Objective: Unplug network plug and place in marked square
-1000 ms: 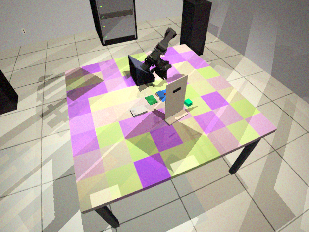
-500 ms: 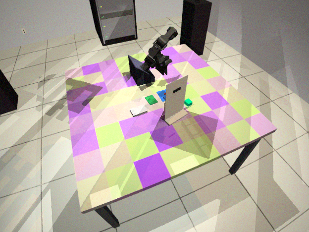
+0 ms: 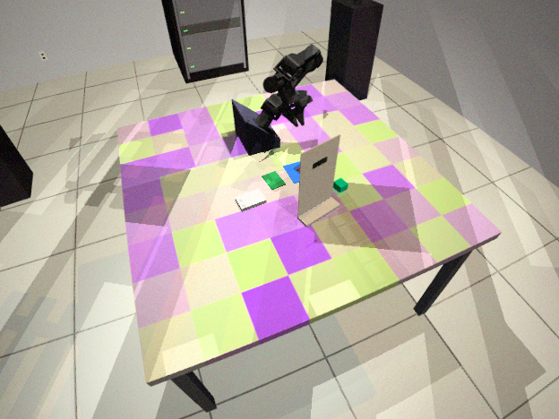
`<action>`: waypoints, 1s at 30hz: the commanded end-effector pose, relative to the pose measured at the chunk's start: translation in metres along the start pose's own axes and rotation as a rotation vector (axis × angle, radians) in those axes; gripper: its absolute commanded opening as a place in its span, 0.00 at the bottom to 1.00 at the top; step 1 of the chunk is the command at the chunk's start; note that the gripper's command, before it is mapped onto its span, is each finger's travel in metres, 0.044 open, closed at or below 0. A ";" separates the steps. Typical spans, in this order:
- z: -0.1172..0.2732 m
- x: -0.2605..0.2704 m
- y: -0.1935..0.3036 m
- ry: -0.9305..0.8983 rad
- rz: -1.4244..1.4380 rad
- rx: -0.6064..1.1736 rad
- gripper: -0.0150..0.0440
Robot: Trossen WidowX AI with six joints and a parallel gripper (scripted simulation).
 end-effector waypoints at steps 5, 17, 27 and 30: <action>0.003 -0.002 0.000 0.005 0.004 -0.003 0.83; 0.003 -0.002 0.000 0.005 0.004 -0.003 1.00; 0.003 -0.002 0.000 0.005 0.004 -0.003 1.00; 0.003 -0.002 0.000 0.005 0.004 -0.003 1.00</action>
Point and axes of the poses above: the point midway between the two fingers, 35 mm back from their tips, its own z axis back along the fingers, its own x axis across the jaws, y = z × x, the point moved 1 cm from there along z, back along the fingers, and after that the axes turned 11 degrees about z, right-handed, at the moved point
